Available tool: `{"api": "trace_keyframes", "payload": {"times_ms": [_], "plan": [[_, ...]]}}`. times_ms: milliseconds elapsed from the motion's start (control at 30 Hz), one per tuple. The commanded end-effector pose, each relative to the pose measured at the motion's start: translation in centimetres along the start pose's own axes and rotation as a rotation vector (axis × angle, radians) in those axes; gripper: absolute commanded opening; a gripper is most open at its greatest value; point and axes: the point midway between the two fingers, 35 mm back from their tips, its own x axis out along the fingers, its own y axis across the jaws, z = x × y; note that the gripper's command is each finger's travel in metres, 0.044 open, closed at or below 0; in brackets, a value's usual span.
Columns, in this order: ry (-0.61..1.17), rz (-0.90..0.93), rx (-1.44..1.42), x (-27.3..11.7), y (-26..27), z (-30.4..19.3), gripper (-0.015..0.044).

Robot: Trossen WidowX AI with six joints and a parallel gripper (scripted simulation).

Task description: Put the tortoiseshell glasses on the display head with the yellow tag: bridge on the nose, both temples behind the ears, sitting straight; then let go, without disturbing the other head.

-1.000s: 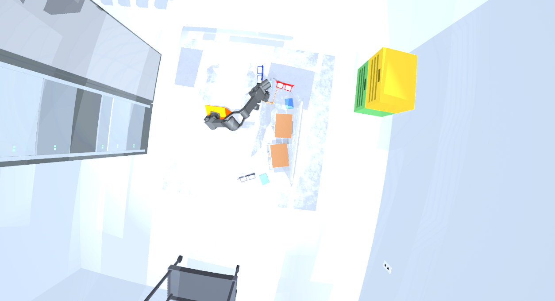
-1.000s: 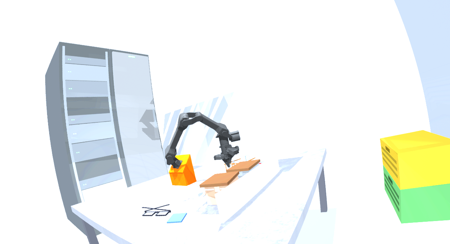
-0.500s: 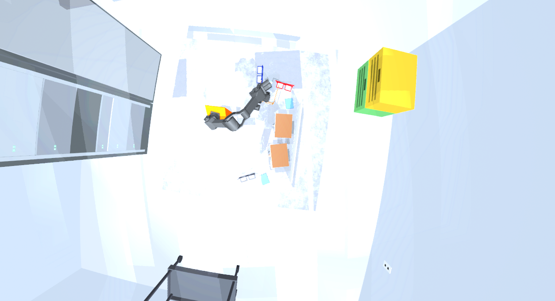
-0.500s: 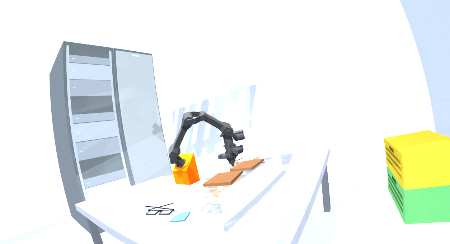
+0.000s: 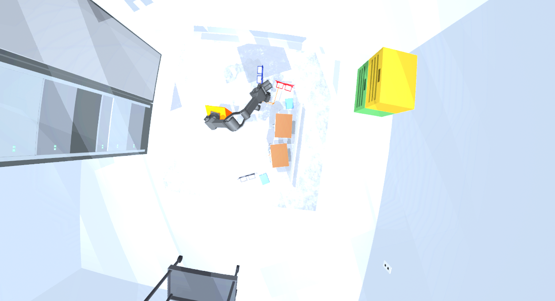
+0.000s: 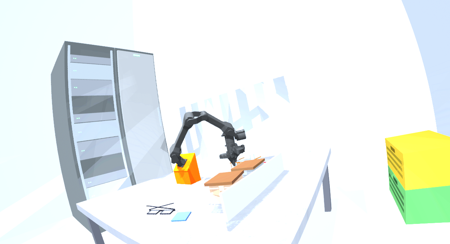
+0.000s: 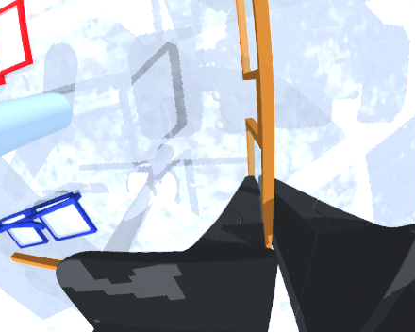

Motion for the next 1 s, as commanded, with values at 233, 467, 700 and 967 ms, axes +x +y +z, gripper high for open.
{"api": "trace_keyframes", "payload": {"times_ms": [233,467,700,967], "plan": [[-0.007,-0.001,0.000,-0.09,0.03,0.33,0.0000],[-0.007,-0.001,0.000,-0.09,0.04,0.13,0.0000],[-0.007,0.000,0.000,-0.09,0.06,-0.09,0.0000],[-0.007,0.000,0.000,-0.08,0.08,-0.32,0.0000]]}}
